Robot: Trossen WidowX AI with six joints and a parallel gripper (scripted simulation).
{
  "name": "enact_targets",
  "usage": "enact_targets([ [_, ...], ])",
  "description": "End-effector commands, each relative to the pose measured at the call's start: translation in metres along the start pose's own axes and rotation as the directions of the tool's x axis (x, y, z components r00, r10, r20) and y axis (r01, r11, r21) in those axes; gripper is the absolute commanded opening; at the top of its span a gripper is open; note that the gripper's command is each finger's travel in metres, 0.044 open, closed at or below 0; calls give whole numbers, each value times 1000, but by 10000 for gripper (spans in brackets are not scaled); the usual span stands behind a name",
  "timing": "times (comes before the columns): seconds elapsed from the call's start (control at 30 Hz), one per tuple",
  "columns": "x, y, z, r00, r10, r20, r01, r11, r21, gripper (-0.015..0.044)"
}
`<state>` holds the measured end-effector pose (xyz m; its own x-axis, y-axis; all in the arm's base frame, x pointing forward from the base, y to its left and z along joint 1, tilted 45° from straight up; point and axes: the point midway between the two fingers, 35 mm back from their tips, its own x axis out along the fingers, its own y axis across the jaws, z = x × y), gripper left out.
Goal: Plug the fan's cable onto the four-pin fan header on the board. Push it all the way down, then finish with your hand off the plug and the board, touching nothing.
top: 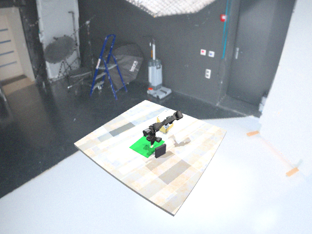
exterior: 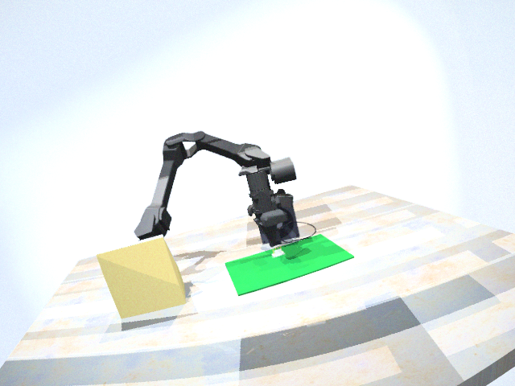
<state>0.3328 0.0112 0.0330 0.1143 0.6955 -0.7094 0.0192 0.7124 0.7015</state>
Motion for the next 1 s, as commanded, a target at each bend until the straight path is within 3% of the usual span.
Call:
enact_targets([
  [0.0,3,-1,-1,1000,6,2,-6,1000,11,0],
  [0.97,8,-1,0,1000,6,2,-6,1000,10,0],
])
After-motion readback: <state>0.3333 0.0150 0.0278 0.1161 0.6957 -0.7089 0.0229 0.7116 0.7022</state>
